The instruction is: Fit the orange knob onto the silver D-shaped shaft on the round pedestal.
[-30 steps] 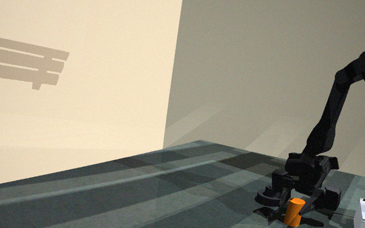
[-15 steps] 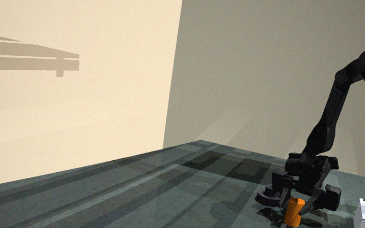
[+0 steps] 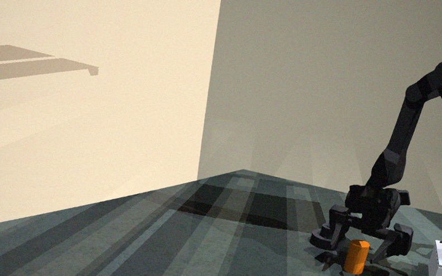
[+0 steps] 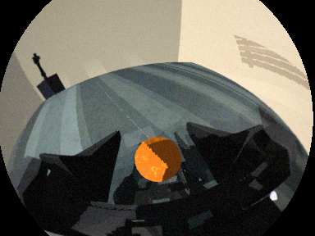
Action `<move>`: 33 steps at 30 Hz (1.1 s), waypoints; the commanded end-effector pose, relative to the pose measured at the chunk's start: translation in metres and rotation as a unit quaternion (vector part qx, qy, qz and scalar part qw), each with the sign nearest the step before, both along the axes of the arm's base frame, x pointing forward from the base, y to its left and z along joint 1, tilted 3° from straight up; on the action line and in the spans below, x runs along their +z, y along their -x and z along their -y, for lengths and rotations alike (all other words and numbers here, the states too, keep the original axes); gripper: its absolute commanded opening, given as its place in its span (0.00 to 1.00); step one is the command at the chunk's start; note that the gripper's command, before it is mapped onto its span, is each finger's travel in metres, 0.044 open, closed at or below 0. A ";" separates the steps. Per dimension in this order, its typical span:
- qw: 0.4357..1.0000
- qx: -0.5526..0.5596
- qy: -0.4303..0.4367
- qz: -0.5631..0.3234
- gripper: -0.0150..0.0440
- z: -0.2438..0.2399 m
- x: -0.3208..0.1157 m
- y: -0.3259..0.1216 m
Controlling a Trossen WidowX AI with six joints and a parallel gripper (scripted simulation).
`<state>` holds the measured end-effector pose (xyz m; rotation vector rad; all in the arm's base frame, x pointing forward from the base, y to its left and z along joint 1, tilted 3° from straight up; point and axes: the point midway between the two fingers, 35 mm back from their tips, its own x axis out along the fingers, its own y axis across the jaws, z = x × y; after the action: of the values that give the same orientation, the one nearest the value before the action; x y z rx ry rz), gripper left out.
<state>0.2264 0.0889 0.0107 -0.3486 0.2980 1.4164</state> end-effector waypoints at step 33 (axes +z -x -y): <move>0.848 -0.033 0.525 -0.061 1.00 0.007 0.101 0.007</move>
<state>0.2137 0.0868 0.0924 -0.9832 1.1272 1.2649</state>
